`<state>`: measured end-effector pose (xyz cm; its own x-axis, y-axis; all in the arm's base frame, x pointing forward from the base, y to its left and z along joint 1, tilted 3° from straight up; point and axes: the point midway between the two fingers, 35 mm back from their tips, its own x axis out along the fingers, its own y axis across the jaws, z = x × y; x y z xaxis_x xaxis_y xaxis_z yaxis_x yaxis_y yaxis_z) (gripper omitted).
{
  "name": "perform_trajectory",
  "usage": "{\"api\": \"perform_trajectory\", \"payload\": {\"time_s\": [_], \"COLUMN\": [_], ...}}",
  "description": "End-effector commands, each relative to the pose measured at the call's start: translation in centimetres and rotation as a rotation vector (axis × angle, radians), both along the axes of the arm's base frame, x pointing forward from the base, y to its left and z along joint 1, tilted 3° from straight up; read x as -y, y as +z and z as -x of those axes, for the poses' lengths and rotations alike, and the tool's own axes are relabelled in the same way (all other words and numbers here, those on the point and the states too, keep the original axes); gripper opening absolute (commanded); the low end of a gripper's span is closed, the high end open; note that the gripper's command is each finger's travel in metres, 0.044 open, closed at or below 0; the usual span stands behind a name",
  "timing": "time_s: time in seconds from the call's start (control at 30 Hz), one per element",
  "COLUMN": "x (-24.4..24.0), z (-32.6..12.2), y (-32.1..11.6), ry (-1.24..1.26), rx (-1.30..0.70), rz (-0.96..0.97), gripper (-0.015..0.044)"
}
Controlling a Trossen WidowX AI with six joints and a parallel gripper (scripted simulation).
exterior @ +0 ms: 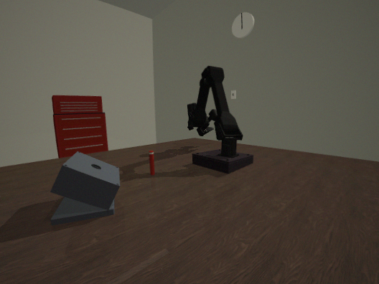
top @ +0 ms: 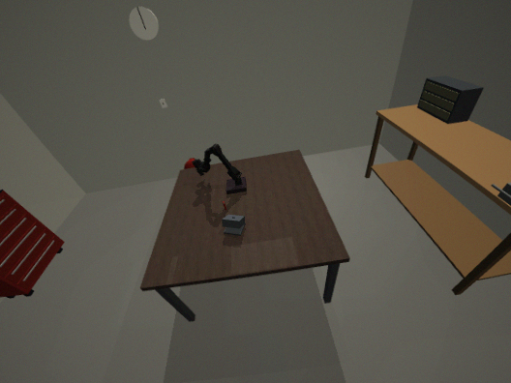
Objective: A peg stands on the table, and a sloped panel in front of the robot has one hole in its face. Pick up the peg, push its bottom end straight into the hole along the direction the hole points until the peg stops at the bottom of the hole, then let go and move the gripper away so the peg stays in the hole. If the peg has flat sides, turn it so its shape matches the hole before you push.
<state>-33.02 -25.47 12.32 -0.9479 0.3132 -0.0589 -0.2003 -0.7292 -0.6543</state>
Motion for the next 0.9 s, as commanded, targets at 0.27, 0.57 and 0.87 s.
{"api": "perform_trajectory", "payload": {"time_s": [0.27,0.57,0.87], "x": [4.2,8.7,12.5], "z": [-2.3,-5.9,-10.3], "y": [-0.3,-0.8,-1.5], "ry": [0.169,0.371,0.565], "rx": [0.06,0.132,0.201], "rz": [-0.061,-0.14,-0.217], "gripper": [0.044,0.044,0.044]}}
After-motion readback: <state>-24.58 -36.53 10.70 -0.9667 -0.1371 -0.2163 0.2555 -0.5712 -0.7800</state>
